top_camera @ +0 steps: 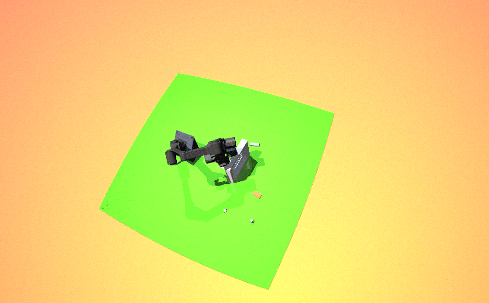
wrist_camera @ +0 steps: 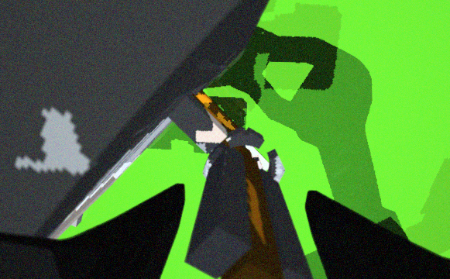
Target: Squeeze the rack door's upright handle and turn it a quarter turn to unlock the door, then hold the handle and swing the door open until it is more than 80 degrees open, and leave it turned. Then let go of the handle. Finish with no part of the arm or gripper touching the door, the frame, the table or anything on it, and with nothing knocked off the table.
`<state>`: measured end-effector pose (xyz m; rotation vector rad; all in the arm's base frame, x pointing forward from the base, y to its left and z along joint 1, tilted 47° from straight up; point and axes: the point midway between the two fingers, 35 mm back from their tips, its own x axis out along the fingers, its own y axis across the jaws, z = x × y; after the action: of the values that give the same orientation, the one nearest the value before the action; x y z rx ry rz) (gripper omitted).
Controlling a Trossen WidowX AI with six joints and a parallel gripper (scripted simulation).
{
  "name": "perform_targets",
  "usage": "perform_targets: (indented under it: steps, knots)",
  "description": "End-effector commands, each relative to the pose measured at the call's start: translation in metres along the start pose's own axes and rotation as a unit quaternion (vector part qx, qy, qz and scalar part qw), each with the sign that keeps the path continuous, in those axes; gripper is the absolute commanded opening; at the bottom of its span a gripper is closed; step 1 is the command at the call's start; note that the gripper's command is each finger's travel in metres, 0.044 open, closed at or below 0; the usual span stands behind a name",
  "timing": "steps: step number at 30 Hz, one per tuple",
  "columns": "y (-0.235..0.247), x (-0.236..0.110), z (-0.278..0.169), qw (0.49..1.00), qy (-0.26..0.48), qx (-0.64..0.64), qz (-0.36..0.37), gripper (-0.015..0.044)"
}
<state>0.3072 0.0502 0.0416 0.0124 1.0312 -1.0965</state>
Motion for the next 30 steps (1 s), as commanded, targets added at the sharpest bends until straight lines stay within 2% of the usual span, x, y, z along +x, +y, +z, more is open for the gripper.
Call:
perform_targets:
  steps: [1, 8, 15, 22, 30]
  knots:
    - [0.0003, 0.0000, 0.0004, 0.995, -0.002, -0.100, 0.000, 0.0296]
    - [0.0002, 0.0000, 0.0004, 0.963, -0.002, -0.271, 0.000, 0.0296]
    - [0.0002, 0.0000, 0.0004, 0.902, -0.001, -0.433, 0.000, 0.0296]
    - [0.0002, 0.0001, 0.0004, 0.814, -0.001, -0.581, 0.000, 0.0296]
    - [0.0001, 0.0001, 0.0004, 0.683, -0.001, -0.730, -0.001, 0.0296]
